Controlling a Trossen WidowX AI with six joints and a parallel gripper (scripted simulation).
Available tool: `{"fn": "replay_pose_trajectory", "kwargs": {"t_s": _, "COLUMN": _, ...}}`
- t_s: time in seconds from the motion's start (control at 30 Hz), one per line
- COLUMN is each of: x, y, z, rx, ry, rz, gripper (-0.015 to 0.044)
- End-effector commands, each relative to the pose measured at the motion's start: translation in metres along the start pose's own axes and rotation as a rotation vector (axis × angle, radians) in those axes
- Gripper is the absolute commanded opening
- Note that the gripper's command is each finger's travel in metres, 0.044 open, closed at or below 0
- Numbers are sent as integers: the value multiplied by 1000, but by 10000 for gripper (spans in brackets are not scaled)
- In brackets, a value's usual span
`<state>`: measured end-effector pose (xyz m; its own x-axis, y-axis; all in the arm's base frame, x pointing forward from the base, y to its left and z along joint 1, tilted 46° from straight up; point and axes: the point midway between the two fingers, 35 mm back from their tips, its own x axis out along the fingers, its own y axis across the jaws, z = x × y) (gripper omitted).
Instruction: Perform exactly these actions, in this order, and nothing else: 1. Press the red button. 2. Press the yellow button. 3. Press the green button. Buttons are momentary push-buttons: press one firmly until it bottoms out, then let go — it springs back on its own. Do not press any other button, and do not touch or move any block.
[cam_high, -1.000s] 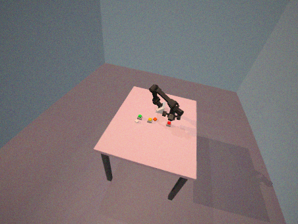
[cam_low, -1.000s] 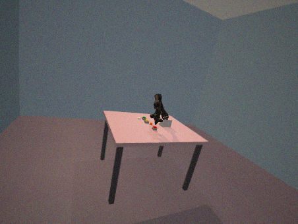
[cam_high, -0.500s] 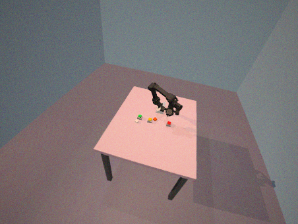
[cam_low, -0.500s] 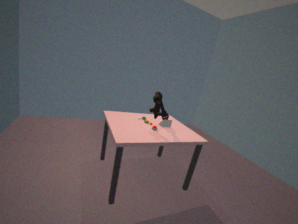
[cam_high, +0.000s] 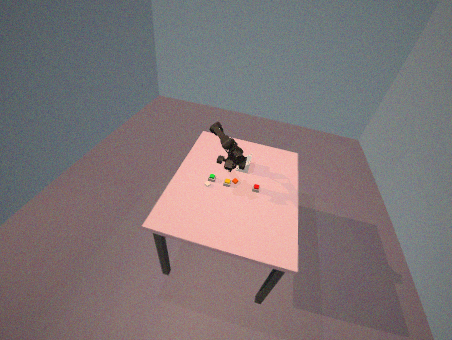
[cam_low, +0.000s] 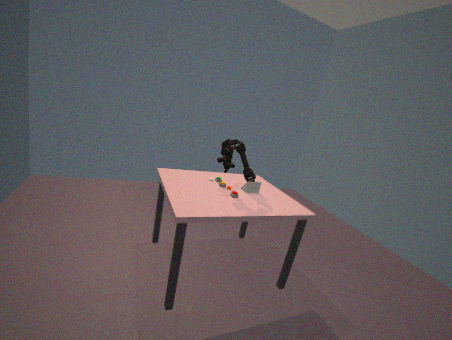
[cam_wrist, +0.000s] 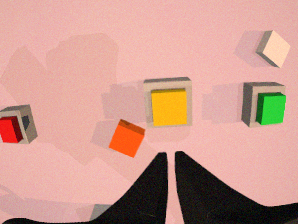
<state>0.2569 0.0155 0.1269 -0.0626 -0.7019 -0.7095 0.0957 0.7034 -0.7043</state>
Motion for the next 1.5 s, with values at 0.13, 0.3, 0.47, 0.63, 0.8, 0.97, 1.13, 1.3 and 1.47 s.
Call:
{"fn": "replay_pose_trajectory", "kwargs": {"t_s": 0.13, "x": 55, "y": -5, "z": -1, "rx": -14, "ry": 0, "rz": -11, "gripper": 20}}
{"fn": "replay_pose_trajectory", "kwargs": {"t_s": 0.3, "x": 63, "y": -6, "z": -2, "rx": -13, "ry": 0, "rz": -12, "gripper": 20}}
{"fn": "replay_pose_trajectory", "kwargs": {"t_s": 0.47, "x": 68, "y": -6, "z": -2, "rx": -13, "ry": 0, "rz": -12, "gripper": 20}}
{"fn": "replay_pose_trajectory", "kwargs": {"t_s": 0.63, "x": 76, "y": -6, "z": -2, "rx": -13, "ry": -1, "rz": -12, "gripper": 20}}
{"fn": "replay_pose_trajectory", "kwargs": {"t_s": 0.8, "x": 84, "y": -6, "z": -2, "rx": -13, "ry": -1, "rz": -12, "gripper": 20}}
{"fn": "replay_pose_trajectory", "kwargs": {"t_s": 0.97, "x": 92, "y": -6, "z": -2, "rx": -13, "ry": -1, "rz": -13, "gripper": 20}}
{"fn": "replay_pose_trajectory", "kwargs": {"t_s": 1.13, "x": 96, "y": -7, "z": -2, "rx": -13, "ry": -1, "rz": -14, "gripper": 20}}
{"fn": "replay_pose_trajectory", "kwargs": {"t_s": 1.3, "x": 96, "y": -7, "z": -2, "rx": -13, "ry": -1, "rz": -14, "gripper": 20}}
{"fn": "replay_pose_trajectory", "kwargs": {"t_s": 1.47, "x": 96, "y": -7, "z": -2, "rx": -13, "ry": -1, "rz": -14, "gripper": 20}}
